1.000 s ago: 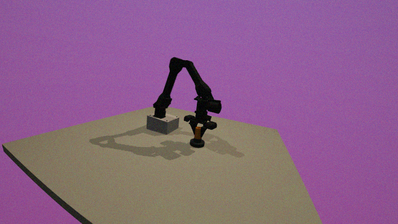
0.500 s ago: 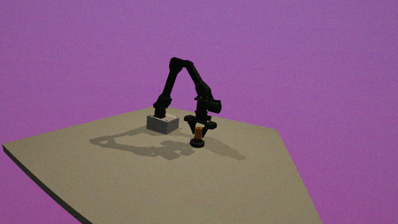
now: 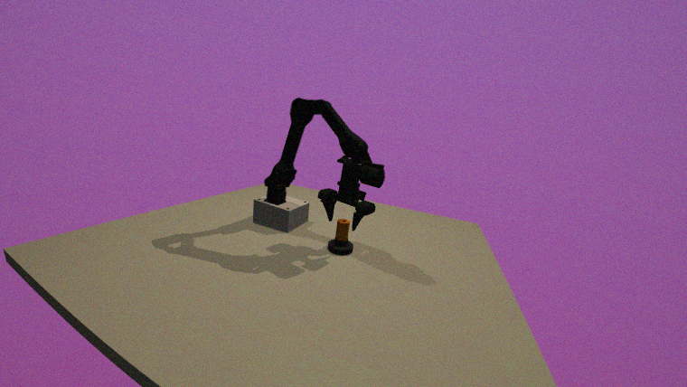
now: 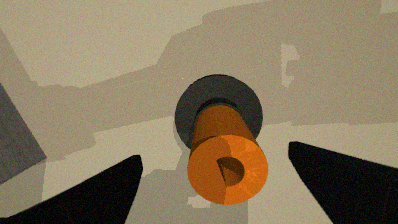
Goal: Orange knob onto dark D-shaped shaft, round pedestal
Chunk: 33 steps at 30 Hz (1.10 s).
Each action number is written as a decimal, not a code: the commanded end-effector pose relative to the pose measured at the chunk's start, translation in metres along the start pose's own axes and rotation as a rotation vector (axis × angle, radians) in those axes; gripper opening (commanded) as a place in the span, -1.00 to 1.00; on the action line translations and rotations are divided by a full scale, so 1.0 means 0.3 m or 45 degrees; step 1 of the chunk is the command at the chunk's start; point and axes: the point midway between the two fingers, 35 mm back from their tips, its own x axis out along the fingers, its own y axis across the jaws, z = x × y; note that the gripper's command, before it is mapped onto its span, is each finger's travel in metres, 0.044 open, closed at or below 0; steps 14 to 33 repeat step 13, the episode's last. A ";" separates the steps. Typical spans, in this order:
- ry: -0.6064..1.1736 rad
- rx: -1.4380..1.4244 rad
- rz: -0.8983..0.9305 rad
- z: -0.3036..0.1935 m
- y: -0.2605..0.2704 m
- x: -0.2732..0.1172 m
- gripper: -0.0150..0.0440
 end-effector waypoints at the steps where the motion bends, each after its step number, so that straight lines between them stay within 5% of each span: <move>1: -0.001 -0.005 -0.055 0.001 -0.005 -0.197 1.00; 33: -0.001 -0.005 -0.056 0.001 -0.021 -0.209 1.00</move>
